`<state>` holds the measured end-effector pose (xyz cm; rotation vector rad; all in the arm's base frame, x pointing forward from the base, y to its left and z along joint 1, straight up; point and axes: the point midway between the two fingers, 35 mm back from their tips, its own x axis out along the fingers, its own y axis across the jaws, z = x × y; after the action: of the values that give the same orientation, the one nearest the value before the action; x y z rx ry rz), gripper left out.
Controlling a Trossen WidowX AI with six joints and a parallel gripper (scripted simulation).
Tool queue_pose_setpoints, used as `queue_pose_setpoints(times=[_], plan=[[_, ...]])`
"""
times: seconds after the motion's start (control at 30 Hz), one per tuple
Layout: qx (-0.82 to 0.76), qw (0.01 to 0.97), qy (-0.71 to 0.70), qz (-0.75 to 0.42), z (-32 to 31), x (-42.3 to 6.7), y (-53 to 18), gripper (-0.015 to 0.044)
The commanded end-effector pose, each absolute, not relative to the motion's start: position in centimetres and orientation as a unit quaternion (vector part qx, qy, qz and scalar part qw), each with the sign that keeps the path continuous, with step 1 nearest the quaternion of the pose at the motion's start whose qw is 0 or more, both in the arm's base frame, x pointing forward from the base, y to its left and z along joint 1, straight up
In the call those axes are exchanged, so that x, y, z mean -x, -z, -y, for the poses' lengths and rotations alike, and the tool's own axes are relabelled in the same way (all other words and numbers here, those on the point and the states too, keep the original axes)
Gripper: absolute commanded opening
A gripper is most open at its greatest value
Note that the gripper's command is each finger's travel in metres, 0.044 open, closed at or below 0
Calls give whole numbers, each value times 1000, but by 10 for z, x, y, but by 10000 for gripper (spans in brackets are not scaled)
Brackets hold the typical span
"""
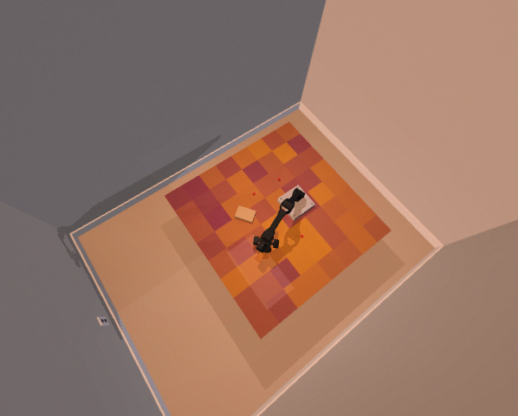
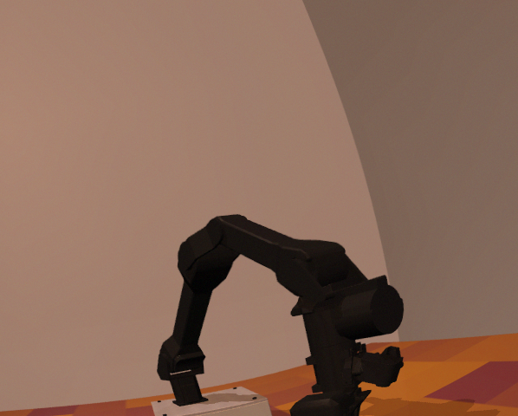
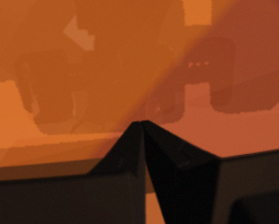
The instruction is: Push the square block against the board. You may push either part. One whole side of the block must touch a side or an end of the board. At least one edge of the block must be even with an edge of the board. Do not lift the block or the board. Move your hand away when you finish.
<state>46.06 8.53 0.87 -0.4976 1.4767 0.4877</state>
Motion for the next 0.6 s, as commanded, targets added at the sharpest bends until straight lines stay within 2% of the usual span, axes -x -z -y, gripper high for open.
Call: queue_pose_setpoints(times=[0.0, 0.57], plan=[[223, 685, -220, -657, -83, -458, -10, 0], [223, 685, -220, -658, -73, -447, -9, 0]])
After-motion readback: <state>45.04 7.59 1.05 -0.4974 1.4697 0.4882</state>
